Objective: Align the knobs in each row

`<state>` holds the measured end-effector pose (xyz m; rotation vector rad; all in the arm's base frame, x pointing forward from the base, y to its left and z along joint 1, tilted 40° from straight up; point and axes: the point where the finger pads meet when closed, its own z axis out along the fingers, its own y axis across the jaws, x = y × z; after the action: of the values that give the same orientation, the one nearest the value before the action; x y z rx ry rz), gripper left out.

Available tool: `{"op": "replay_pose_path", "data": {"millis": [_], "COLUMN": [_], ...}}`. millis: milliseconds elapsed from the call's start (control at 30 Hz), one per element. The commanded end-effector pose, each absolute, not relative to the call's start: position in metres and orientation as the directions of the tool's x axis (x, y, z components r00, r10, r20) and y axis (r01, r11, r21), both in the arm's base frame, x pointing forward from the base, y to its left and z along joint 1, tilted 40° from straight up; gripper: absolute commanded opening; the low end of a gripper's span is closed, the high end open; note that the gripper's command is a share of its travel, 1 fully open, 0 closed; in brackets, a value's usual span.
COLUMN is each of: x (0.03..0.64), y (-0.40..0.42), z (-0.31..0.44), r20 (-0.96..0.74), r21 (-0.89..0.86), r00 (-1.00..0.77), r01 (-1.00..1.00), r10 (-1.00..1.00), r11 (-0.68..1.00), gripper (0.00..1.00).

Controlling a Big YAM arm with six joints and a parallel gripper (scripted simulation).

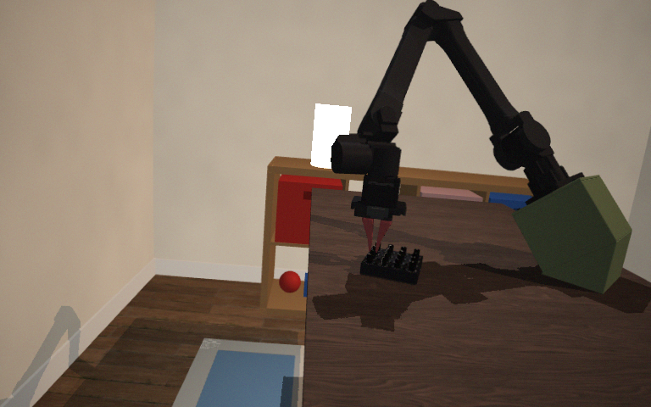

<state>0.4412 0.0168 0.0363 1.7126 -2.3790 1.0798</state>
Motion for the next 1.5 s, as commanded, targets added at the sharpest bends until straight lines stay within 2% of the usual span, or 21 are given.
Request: {"op": "replay_pose_path", "data": {"millis": [0, 600, 633, 1467], "x": [0.4554, 0.4554, 0.4554, 0.4539], "y": [0.0127, 0.0127, 0.0127, 0.0131], "z": [0.0406, 0.0406, 0.0406, 0.0471], "r20": [0.421, 0.433, 0.433, 0.429], "r21": [-0.494, -0.484, -0.484, -0.488], "r00": [-0.341, -0.321, -0.321, -0.330], "r01": [-0.863, -0.871, -0.871, -0.868], "r10": [-0.840, -0.843, -0.843, -0.841], "r11": [0.102, 0.083, 0.083, 0.092], "gripper": [0.08, 0.08, 0.18, 0.18]}}
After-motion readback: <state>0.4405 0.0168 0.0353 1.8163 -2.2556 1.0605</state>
